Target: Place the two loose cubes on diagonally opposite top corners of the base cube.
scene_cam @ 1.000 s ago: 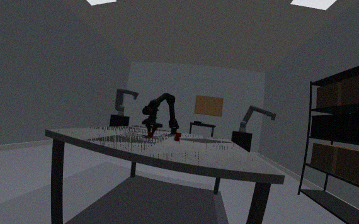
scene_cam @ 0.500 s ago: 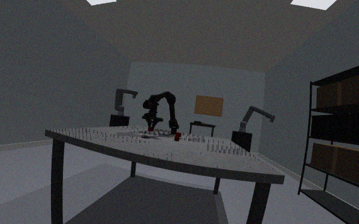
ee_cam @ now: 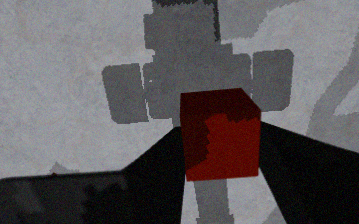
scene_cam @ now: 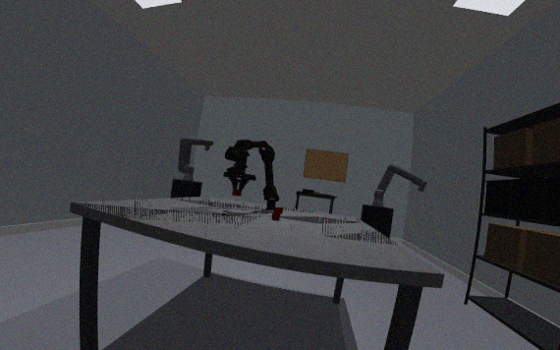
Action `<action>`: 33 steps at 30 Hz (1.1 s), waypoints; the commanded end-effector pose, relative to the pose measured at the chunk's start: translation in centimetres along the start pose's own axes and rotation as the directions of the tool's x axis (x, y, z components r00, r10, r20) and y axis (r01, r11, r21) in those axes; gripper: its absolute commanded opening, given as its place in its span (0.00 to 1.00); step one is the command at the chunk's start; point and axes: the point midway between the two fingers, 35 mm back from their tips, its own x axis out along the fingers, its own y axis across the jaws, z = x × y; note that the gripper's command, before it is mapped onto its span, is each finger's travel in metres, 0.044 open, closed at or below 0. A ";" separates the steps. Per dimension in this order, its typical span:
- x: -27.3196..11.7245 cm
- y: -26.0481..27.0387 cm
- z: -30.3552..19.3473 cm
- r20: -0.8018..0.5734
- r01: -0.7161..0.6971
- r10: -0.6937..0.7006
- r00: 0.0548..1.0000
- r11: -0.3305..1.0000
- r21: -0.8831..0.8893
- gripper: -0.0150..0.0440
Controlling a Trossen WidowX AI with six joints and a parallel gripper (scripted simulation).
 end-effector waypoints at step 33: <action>-0.3 9.4 -3.3 -0.001 -0.011 0.011 1.000 0.999 0.044 0.43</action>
